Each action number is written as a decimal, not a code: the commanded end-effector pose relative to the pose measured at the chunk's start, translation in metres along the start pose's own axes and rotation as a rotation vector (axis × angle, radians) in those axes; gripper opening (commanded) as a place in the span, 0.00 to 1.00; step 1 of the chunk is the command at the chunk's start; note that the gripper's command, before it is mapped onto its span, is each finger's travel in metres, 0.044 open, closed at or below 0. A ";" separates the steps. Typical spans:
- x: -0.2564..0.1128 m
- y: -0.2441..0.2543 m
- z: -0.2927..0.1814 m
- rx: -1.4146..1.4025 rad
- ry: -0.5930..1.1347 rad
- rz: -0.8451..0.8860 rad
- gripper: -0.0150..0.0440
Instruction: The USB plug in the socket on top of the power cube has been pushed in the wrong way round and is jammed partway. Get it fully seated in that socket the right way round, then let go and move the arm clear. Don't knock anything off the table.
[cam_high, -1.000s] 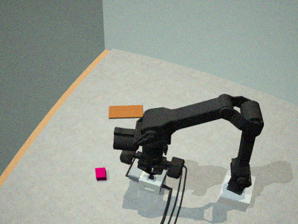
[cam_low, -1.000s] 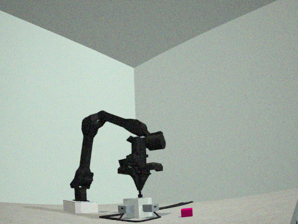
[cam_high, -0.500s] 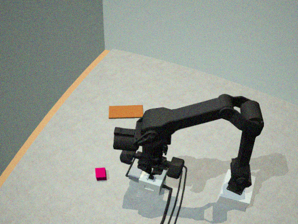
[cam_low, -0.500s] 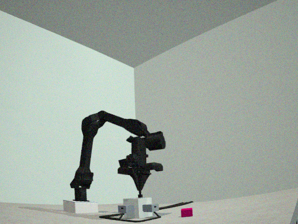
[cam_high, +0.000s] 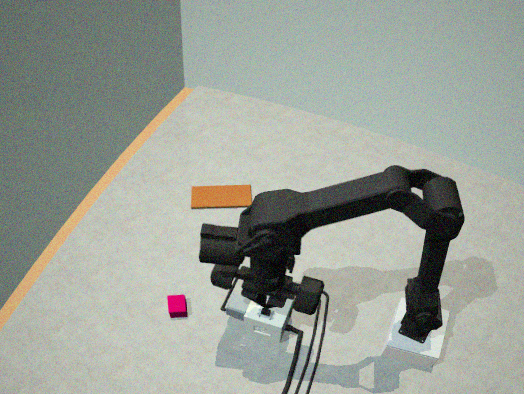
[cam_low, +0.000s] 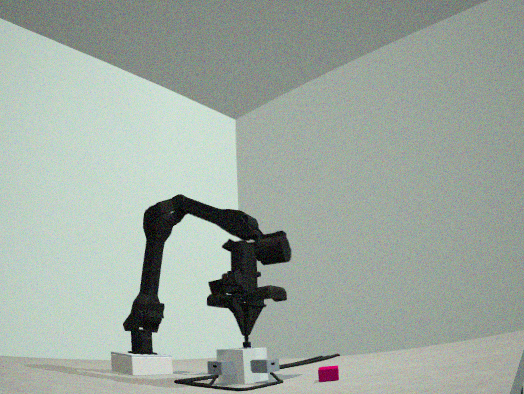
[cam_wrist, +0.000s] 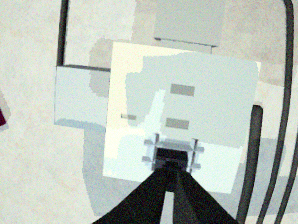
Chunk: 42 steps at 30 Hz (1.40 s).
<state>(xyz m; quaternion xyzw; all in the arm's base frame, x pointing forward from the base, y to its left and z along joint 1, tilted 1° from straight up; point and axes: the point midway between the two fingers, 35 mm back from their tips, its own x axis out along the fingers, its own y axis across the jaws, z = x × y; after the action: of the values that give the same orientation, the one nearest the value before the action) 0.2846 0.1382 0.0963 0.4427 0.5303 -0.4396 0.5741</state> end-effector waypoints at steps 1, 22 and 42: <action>0.003 -0.001 0.000 0.002 -0.005 -0.003 0.25; 0.003 -0.001 0.000 0.002 -0.005 -0.003 0.25; 0.000 0.000 0.000 0.000 -0.001 0.002 0.42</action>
<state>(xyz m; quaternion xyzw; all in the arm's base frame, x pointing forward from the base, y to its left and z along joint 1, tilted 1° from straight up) 0.2849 0.1383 0.0962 0.4430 0.5298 -0.4391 0.5747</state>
